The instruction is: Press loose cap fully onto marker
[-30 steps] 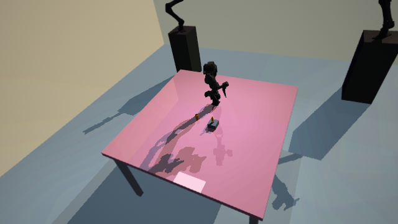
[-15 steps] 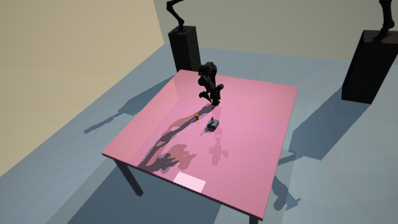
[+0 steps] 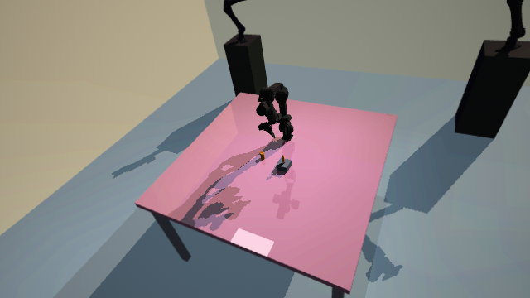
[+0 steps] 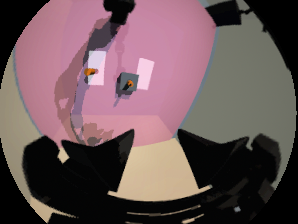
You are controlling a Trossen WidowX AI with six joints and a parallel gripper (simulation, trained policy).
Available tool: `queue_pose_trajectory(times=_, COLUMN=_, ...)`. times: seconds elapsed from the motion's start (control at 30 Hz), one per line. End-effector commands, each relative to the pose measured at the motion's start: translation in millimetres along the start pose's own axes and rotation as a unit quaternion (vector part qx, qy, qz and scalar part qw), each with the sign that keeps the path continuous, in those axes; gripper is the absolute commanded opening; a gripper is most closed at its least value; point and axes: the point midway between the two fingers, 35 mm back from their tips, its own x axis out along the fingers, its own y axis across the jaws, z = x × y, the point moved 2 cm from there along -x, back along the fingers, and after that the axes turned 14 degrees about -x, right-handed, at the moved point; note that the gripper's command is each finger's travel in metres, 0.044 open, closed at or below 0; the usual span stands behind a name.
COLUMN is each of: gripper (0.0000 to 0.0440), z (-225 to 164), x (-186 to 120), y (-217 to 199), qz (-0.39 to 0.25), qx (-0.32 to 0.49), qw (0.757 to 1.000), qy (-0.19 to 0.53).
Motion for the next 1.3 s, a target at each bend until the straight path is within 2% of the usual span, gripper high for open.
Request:
queue_pose_trajectory(times=0.0, gripper=0.0318, z=3, x=1, y=10, qz=0.009, qx=0.012, qw=1.0, qy=-0.005)
queue_pose_trajectory(times=1.27, gripper=0.0312, z=37, x=7, y=90, qz=0.074, qx=0.133, qw=0.987, qy=-0.053)
